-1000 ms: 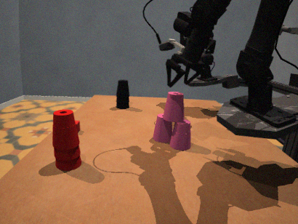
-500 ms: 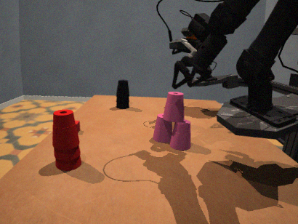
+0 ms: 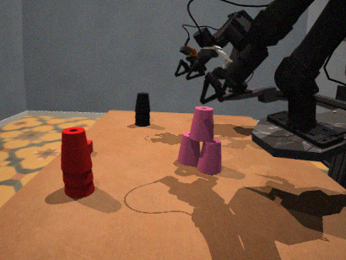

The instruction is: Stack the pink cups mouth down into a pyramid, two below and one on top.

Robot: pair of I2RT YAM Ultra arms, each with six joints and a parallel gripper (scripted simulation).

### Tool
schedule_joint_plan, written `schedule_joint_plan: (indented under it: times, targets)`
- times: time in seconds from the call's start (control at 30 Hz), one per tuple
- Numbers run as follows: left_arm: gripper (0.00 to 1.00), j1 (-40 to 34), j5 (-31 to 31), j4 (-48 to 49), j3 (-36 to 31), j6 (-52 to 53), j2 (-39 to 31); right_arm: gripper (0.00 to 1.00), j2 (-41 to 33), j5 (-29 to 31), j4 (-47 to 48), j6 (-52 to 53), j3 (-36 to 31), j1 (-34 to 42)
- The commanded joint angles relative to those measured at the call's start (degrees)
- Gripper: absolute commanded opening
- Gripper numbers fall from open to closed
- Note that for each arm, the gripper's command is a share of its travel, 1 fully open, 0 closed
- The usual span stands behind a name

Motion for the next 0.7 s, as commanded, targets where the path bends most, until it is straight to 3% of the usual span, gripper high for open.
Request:
schedule_joint_plan:
  times: [0.0,0.13,0.2,0.4,0.67]
  targets:
    - [1.00,-0.76,-0.89,2.22,-0.02,0.48,-1.42,1.00,3.74,-6.16,6.30,-0.66,2.00,-7.97]
    - [1.00,-0.78,-0.90,2.40,-0.56,0.45,-1.44,1.00,8.71,-10.45,9.97,-0.85,2.29,-20.15]
    - [1.00,-0.78,-0.90,2.40,-0.56,0.45,-1.44,1.00,8.71,-10.45,9.97,-0.85,2.29,-20.15]
    - [1.00,-0.80,-0.91,2.49,-0.10,0.44,-1.52,1.00,16.47,-16.45,15.44,-0.82,2.93,-36.79]
    - [1.00,-0.80,-0.91,2.49,-0.12,0.44,-1.52,1.00,19.73,-17.50,16.65,-0.76,3.42,-40.70]
